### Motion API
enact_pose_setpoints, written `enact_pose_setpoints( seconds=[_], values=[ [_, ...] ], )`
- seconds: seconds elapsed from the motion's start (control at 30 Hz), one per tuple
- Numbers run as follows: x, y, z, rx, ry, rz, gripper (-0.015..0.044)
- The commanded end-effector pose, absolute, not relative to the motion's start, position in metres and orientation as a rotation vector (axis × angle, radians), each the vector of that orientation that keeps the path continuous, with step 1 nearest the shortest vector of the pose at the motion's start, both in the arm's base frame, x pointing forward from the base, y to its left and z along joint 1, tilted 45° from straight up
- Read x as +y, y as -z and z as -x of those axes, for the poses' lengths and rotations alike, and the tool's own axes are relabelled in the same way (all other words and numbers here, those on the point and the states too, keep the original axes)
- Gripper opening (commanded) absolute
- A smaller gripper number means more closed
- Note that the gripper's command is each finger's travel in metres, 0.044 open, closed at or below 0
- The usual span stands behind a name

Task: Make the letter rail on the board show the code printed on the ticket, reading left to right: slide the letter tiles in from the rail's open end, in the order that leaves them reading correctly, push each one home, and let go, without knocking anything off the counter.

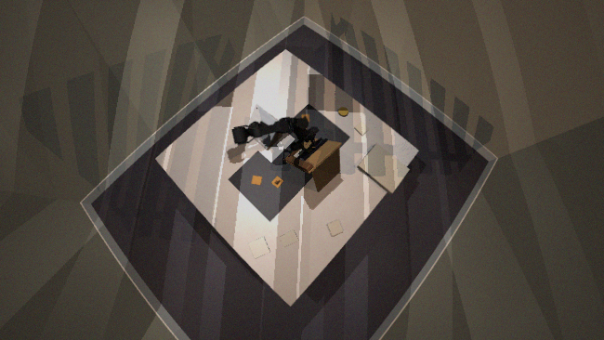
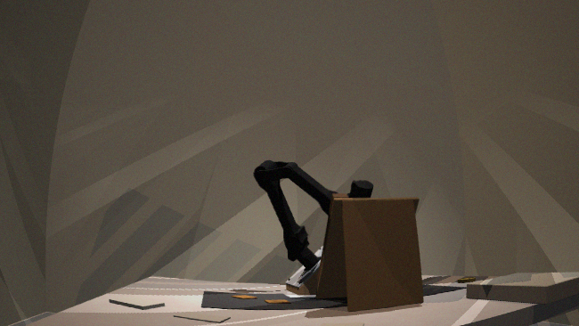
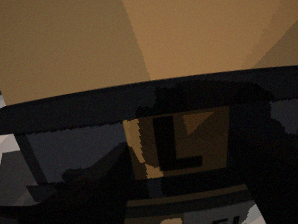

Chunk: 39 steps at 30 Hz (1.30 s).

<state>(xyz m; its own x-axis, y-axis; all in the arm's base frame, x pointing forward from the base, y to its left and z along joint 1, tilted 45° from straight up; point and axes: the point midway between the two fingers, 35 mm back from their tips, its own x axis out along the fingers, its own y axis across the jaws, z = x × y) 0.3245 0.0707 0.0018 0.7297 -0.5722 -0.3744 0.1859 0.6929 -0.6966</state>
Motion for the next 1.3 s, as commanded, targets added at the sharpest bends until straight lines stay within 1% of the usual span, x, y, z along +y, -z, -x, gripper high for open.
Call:
enact_pose_setpoints(
  seconds=[0.0,1.27],
  values=[
    [0.069,-0.003,-0.323,0.622,0.450,0.684,0.0000],
    [0.055,-0.017,-0.319,0.622,0.451,0.686,0.0000]
  ],
)
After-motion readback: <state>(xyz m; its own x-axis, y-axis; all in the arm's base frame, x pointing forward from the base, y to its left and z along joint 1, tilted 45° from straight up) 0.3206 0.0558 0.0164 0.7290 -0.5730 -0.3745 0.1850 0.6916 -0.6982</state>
